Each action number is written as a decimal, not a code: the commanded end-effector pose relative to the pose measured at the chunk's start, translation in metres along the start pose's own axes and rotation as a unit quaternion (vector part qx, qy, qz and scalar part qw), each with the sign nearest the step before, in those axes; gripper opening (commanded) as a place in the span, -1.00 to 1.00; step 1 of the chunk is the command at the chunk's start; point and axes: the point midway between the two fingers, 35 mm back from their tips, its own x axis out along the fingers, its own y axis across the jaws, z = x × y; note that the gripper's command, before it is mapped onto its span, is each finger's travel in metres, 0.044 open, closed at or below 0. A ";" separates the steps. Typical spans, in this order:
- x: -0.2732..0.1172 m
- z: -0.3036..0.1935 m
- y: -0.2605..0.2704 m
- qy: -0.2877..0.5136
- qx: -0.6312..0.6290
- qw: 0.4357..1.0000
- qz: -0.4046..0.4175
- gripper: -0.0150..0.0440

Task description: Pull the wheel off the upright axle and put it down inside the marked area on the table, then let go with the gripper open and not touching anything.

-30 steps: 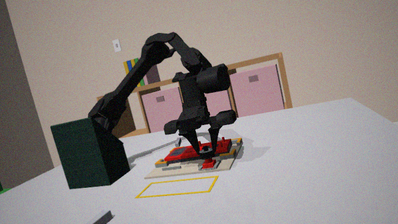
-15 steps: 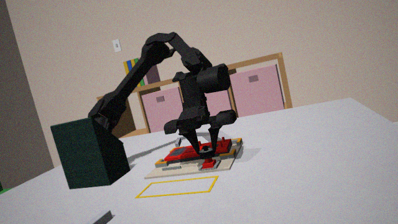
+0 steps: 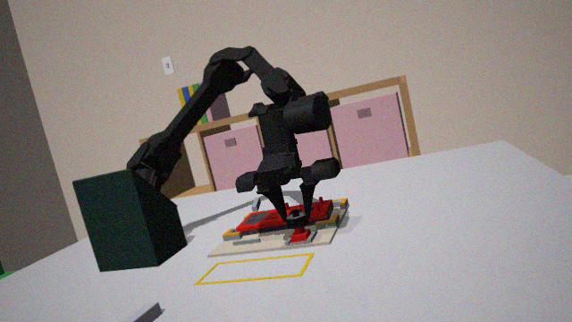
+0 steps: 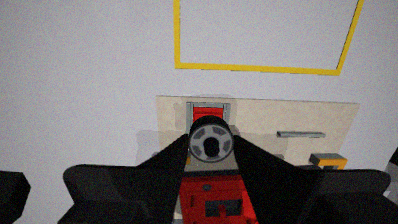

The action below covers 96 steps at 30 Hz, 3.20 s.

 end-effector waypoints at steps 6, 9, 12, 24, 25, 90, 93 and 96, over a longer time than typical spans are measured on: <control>-0.010 0.002 -0.001 -0.001 0.005 1.000 0.004 -0.49; -0.011 0.002 -0.001 -0.001 0.005 1.000 0.004 -0.49; -0.012 0.002 -0.001 -0.001 0.005 1.000 0.004 -0.49; -0.016 0.003 -0.001 -0.001 0.005 1.000 0.004 -0.49; -0.017 0.003 -0.001 -0.001 0.006 1.000 0.004 -0.49; -0.063 0.058 -0.028 -0.006 0.011 1.000 0.006 -0.49; -0.065 0.074 -0.038 -0.007 0.010 1.000 0.006 -0.49; -0.066 0.089 -0.048 -0.007 0.009 1.000 0.005 -0.49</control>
